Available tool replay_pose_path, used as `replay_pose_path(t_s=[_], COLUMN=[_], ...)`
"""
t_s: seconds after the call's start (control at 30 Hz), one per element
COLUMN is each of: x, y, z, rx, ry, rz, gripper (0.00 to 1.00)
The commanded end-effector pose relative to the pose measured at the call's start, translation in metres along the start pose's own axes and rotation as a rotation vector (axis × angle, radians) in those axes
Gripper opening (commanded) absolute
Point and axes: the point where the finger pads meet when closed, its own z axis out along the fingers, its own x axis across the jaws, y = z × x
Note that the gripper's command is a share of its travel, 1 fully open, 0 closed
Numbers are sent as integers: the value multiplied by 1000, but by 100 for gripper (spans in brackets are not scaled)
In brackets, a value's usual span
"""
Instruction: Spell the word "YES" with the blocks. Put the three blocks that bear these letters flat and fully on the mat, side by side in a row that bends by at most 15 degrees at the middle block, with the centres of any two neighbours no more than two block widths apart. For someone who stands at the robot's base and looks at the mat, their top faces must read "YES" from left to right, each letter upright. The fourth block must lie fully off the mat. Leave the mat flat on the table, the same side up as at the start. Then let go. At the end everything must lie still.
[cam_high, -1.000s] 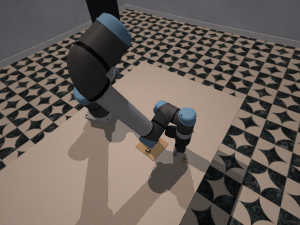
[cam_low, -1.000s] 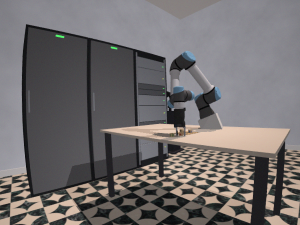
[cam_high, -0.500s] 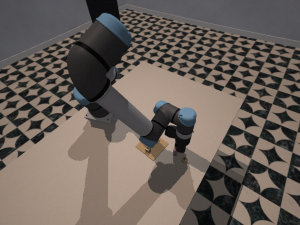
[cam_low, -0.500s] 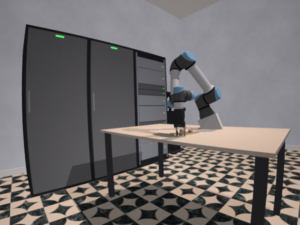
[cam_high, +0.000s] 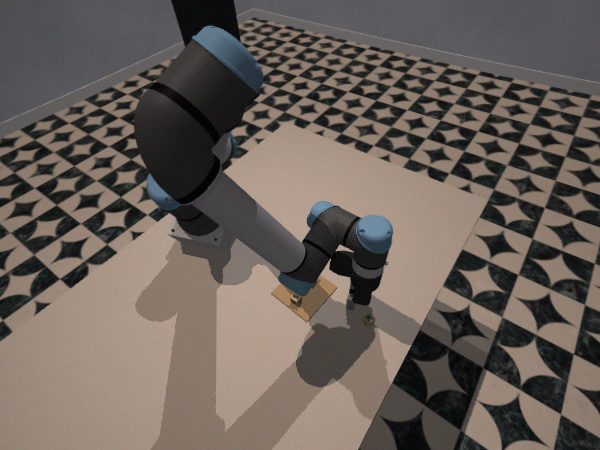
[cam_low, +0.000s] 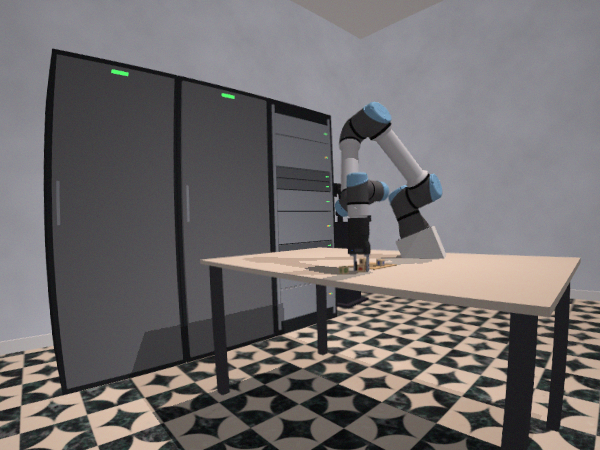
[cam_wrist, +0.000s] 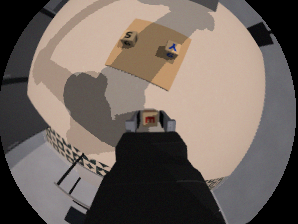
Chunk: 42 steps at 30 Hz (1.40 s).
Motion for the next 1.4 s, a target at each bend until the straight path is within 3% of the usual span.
replay_pose_path(t_s=[0.0, 0.2, 0.23, 1.37], x=[1, 1, 1, 1], y=[-1, -1, -1, -1], z=[1, 1, 1, 1], rx=[1, 1, 1, 1], ry=[2, 2, 2, 2], rz=[0, 0, 0, 0], gripper=[79, 79, 49, 49])
